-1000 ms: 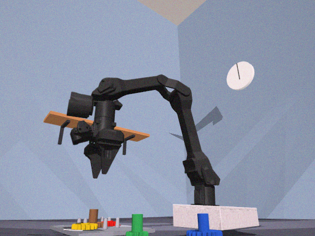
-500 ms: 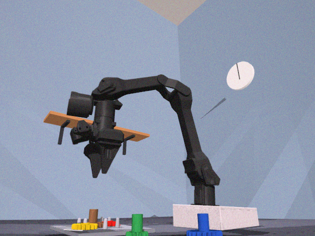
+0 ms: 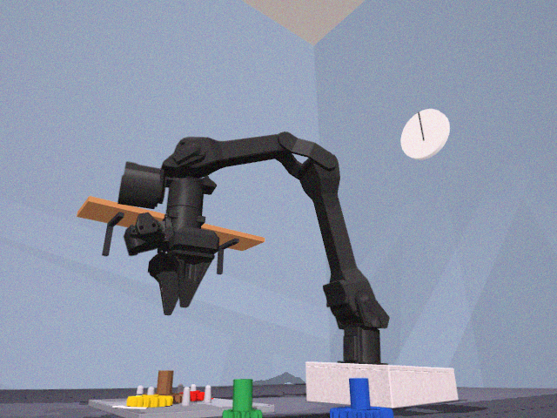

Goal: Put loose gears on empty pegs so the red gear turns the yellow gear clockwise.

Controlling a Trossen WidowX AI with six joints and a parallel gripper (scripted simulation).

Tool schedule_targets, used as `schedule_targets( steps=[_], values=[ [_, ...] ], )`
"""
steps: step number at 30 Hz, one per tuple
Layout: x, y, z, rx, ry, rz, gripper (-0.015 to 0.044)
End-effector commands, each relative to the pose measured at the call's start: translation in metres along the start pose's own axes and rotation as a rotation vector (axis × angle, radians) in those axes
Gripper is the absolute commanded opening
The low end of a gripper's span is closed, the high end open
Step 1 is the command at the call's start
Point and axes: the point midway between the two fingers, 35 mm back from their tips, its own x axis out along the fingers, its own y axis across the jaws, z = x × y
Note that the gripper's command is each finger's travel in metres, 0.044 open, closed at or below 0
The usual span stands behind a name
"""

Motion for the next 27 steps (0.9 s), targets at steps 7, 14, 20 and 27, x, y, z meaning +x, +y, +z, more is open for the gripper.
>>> schedule_targets(
  steps=[7,14,20,27],
  values=[
    [-0.001,0.000,0.000,-0.004,0.000,0.000,0.0440],
    [-0.012,0.089,-0.010,-0.004,-0.004,0.002,0.0440],
    [-0.024,0.178,-0.049,-0.004,-0.003,0.008,0.0440],
    [-0.038,0.260,-0.123,-0.004,0.005,0.018,0.0440]
  ],
)
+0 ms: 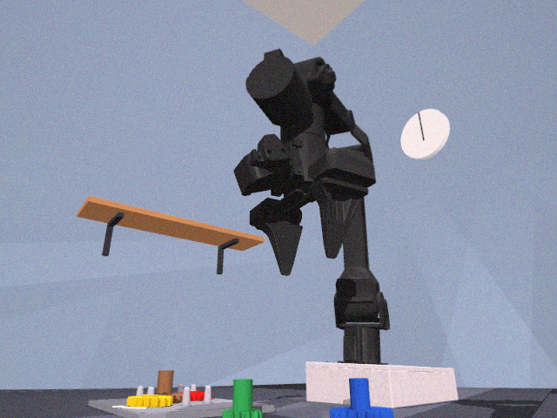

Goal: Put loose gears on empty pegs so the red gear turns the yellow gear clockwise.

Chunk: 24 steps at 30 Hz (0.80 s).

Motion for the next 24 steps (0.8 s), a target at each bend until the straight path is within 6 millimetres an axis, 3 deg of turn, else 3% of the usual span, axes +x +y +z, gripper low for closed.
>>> schedule_targets(
  steps=[1,3,5,24],
  values=[
    [-0.012,0.045,-0.050,0.003,0.003,0.015,0.0440],
    [-0.015,0.060,-0.074,0.003,0.007,0.017,0.0440],
    [-0.016,0.065,-0.083,0.003,0.008,0.018,0.0440],
    [-0.016,0.065,-0.083,0.003,0.008,0.018,0.0440]
  ],
)
